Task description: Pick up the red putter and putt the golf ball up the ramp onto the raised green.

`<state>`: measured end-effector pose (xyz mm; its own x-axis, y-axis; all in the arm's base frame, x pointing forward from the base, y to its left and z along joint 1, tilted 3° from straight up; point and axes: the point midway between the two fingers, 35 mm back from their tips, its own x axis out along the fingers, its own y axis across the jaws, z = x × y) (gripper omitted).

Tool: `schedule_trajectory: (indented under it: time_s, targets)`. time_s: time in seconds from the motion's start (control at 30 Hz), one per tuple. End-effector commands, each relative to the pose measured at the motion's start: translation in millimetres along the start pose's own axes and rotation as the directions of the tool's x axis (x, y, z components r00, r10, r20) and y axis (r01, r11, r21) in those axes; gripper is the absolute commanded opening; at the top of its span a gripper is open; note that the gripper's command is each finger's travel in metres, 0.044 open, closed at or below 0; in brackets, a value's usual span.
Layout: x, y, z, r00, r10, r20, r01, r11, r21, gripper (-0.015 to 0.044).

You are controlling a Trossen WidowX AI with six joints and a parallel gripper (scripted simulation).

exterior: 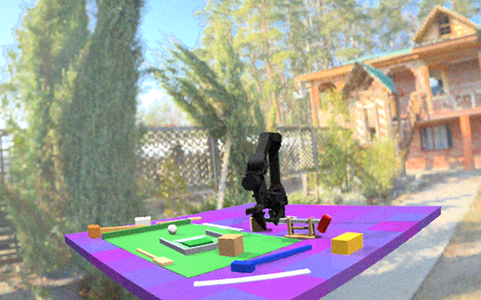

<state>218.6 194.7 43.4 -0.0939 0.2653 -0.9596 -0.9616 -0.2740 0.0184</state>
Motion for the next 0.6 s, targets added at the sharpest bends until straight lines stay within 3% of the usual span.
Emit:
schedule_trajectory:
  time_s: [0.0,0.3,0.57]
  targets:
    - [-0.9,-0.3,0.4,1.000,-0.001,0.000,0.001,1.000,0.000,0.0282]
    - [-0.9,-0.3,0.4,1.000,-0.001,0.000,0.001,1.000,0.000,0.0046]
    - [-5.6,-1.2,1.9,1.000,-0.001,0.000,0.001,1.000,0.000,0.0000]
